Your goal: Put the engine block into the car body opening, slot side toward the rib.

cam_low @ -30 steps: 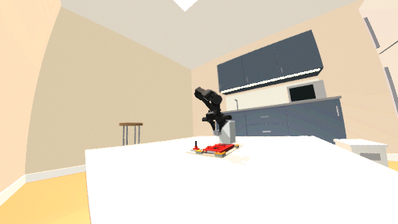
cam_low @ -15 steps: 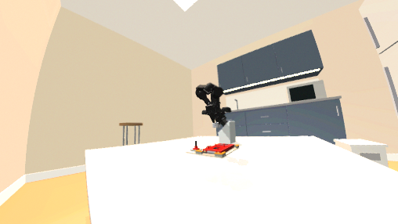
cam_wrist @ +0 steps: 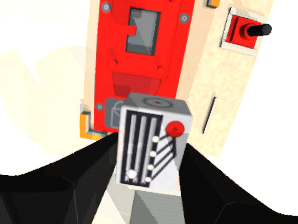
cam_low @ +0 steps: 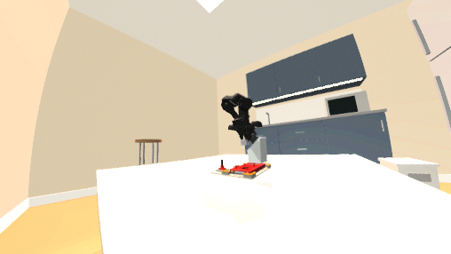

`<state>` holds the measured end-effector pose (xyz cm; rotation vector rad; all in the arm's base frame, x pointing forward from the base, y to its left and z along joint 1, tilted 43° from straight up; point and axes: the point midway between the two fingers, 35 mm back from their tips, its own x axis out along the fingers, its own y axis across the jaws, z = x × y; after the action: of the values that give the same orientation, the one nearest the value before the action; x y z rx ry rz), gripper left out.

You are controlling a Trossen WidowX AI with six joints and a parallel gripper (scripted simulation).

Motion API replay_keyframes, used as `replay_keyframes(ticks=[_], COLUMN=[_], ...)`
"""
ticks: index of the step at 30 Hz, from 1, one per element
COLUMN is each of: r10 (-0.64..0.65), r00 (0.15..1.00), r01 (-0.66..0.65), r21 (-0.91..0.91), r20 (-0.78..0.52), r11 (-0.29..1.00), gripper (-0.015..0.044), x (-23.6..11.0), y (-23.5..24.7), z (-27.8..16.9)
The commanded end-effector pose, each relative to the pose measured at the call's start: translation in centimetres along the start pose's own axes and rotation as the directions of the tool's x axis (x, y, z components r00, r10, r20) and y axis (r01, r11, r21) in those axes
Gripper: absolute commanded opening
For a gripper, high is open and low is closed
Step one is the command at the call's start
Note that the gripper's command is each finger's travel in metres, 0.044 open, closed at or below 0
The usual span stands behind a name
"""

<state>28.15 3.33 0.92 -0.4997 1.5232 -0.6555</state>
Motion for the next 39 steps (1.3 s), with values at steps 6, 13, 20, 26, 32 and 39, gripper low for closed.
replay_keyframes(ticks=[6, 13, 20, 26, 32, 39], r10=[0.001, 0.001, -0.001, -0.003, -0.006, -0.007], r00=[1.0, 1.0, 1.0, 1.0, 1.0, 1.0], r01=[-0.001, -0.001, 0.001, 0.003, 0.006, 0.007], r21=[0.0, 0.001, 0.002, 0.003, 0.004, 0.005], r20=[0.008, 0.009, 0.01, 0.01, 0.01, 0.01], r11=[1.0, 1.0, 1.0, 1.0, 1.0, 1.0], gripper=[0.0, 0.0, 0.0, 0.0, 0.0, 0.0131], x=[1.8, 3.4, 5.2, 6.9, 8.5, 8.7], y=[0.7, 1.3, 1.7, 2.2, 2.5, 2.6], z=[2.1, 3.5, 4.8, 5.8, 6.7, 6.8])
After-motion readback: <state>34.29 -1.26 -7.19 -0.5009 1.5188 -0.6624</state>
